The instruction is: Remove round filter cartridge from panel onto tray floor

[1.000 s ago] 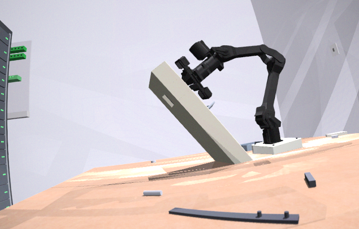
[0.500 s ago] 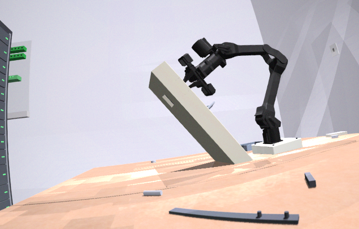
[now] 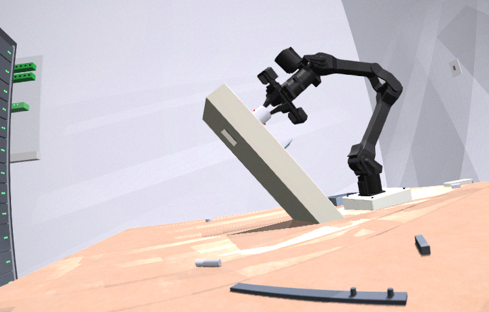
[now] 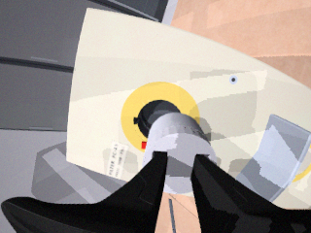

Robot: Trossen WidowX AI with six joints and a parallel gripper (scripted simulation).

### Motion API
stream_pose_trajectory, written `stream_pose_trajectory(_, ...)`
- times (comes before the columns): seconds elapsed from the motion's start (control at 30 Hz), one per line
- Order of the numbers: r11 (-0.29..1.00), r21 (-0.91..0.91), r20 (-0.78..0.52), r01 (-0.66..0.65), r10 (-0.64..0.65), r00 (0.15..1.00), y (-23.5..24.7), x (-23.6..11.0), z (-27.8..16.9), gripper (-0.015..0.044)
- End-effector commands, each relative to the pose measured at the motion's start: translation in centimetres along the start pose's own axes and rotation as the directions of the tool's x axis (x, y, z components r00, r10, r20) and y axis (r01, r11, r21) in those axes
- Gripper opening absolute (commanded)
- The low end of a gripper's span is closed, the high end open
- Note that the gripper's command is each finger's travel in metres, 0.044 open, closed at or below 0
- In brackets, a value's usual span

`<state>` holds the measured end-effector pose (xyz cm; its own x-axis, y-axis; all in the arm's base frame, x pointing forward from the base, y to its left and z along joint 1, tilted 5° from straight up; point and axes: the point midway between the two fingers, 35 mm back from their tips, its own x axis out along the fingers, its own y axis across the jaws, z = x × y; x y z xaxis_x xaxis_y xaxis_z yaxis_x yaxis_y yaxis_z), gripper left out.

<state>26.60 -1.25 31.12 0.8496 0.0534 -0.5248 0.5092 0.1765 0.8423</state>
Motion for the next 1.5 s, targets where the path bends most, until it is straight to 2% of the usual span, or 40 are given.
stream_pose_trajectory(0.0, 1.000, -0.006, 0.000, -0.011, 0.011, 1.000, -0.9, -0.1, -0.3, 0.0000)
stream_pose_trajectory(0.6, 1.000, -0.005, -0.001, -0.009, 0.009, 1.000, -6.3, 0.8, -1.4, 0.0000)
stream_pose_trajectory(0.73, 1.000, 0.001, -0.001, 0.004, -0.004, 1.000, -5.8, 0.8, -1.3, 0.0091)
stream_pose_trajectory(1.1, 1.000, -0.005, -0.001, -0.009, 0.009, 1.000, -6.3, 0.8, -1.4, 0.0091)
stream_pose_trajectory(1.47, 1.000, -0.006, 0.000, -0.012, 0.012, 1.000, 1.2, -0.2, 0.2, 0.0091)
